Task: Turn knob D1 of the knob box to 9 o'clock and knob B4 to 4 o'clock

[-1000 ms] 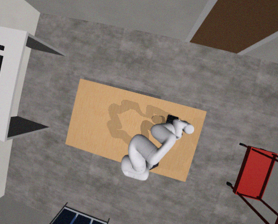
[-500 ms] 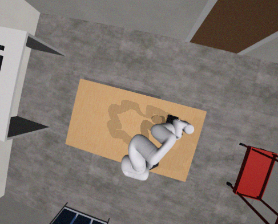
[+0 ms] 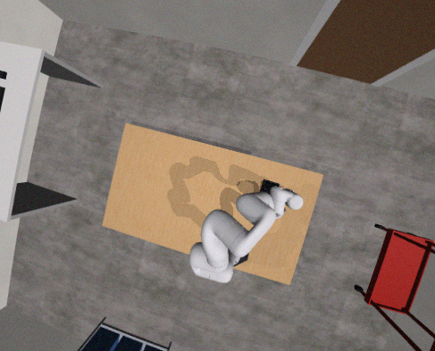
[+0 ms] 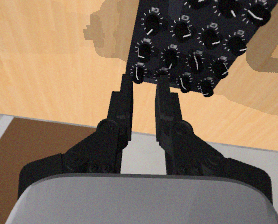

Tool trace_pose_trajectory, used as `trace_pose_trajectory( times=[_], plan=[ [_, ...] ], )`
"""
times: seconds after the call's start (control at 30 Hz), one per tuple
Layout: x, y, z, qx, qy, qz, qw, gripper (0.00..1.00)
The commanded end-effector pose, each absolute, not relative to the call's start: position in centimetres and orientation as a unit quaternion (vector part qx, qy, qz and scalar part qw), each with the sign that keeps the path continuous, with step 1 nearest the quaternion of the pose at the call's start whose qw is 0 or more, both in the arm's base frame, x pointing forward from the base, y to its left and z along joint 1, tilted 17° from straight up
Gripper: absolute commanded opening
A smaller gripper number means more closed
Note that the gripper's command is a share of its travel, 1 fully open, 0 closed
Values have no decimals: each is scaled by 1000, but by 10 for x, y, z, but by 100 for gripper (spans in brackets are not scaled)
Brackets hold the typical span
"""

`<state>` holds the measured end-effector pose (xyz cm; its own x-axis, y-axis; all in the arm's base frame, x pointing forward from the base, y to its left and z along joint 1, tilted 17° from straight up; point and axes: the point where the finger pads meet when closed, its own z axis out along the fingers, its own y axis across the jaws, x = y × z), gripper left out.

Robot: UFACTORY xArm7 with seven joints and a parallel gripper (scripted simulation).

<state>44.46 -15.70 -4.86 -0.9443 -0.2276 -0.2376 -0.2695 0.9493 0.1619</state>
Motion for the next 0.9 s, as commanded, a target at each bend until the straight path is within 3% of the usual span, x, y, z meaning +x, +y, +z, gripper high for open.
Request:
trace_pose_trajectory(
  times=[0.0, 0.87],
  plan=[
    [446, -158, -48, -126, 981, 95, 110, 19],
    [451, -152, -78, -126, 981, 95, 110, 19]
  ],
)
